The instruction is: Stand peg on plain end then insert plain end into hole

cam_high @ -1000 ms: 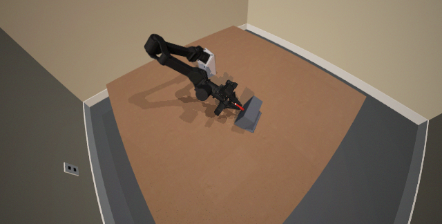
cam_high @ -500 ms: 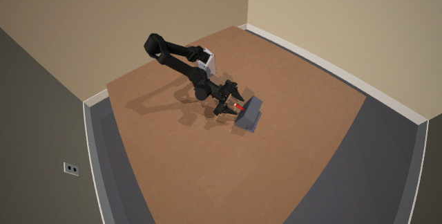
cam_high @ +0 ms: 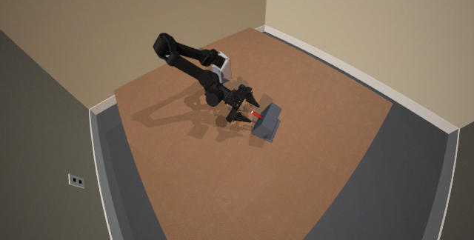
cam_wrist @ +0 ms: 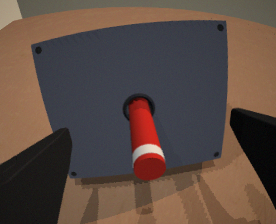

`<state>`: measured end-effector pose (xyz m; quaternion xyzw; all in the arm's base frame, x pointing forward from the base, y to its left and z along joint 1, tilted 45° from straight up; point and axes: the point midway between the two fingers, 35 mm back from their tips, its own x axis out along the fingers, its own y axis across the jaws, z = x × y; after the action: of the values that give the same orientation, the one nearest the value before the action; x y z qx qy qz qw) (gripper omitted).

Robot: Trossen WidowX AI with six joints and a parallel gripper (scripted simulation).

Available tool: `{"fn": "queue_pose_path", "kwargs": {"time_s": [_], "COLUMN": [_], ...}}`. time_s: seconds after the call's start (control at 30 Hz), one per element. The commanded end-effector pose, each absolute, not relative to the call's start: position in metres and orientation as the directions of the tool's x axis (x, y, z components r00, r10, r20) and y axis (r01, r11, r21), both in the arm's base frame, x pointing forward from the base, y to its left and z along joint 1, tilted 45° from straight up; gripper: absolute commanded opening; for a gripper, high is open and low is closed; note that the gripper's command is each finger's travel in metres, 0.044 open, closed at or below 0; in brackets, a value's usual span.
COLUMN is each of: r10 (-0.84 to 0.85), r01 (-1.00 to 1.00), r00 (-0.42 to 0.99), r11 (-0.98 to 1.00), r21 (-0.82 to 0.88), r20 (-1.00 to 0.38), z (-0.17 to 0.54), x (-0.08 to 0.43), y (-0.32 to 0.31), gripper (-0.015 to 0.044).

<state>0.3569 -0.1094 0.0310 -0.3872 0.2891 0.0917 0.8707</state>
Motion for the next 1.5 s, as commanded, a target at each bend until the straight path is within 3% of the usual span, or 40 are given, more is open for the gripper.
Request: {"fn": "queue_pose_path", "kwargs": {"time_s": [0.0,1.47], "r10": [-0.06,-0.065], "r01": [-0.389,-0.385], "r00": [0.815,0.814], "r11": [0.682,0.684], "r21": [-0.619,-0.62], "r20": [-0.577,-0.577], "z": [0.033,0.06], "x": [0.353,0.325], "y": [-0.109,-0.109], "gripper": [0.044,0.044]}}
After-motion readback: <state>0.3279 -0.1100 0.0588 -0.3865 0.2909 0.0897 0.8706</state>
